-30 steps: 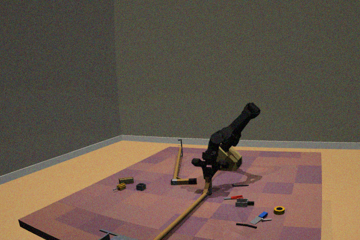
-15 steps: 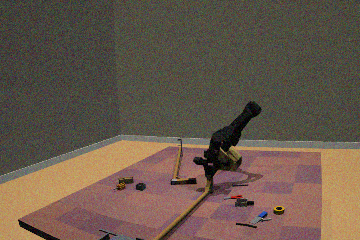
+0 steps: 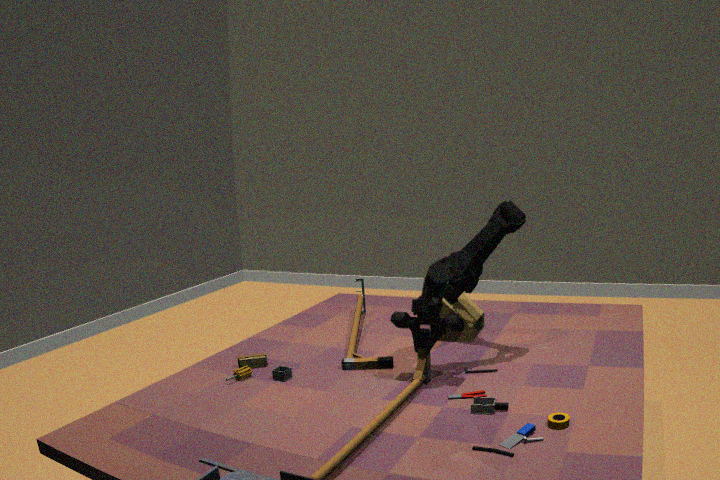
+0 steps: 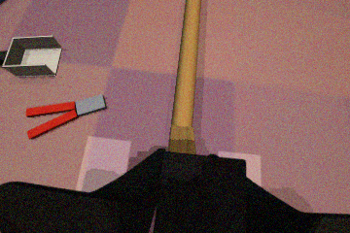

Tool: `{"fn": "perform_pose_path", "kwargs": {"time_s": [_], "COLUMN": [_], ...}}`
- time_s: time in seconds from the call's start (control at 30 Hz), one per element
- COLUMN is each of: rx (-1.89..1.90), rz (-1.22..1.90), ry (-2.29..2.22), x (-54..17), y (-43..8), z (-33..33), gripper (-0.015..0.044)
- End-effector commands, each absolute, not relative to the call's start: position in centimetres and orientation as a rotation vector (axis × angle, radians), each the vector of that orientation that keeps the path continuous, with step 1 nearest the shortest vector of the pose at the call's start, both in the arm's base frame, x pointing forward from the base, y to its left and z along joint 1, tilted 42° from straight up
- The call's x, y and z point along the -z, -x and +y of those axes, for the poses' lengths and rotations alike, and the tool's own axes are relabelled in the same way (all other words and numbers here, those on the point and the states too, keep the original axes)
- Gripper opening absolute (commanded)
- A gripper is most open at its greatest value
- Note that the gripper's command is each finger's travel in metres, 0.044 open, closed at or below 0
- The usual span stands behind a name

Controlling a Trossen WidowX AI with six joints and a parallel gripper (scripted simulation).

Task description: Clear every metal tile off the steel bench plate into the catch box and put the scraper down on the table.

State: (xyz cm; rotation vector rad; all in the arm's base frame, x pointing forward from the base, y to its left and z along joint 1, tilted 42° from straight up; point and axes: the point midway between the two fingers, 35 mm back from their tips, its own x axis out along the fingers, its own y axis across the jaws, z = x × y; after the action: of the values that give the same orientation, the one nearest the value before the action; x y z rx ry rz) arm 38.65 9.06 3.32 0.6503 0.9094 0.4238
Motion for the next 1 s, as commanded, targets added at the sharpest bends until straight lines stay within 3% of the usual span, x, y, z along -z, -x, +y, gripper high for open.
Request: {"fn": "perform_pose_path", "kwargs": {"time_s": [0.0,0.97], "rx": [-0.423,-0.421], "rz": [0.887,0.886], "ry": [-0.643,-0.644], "x": [-3.8,-3.2], "y": [-38.1,-33.9], "z": [8.7,8.5], "gripper": [0.0,0.0]}}
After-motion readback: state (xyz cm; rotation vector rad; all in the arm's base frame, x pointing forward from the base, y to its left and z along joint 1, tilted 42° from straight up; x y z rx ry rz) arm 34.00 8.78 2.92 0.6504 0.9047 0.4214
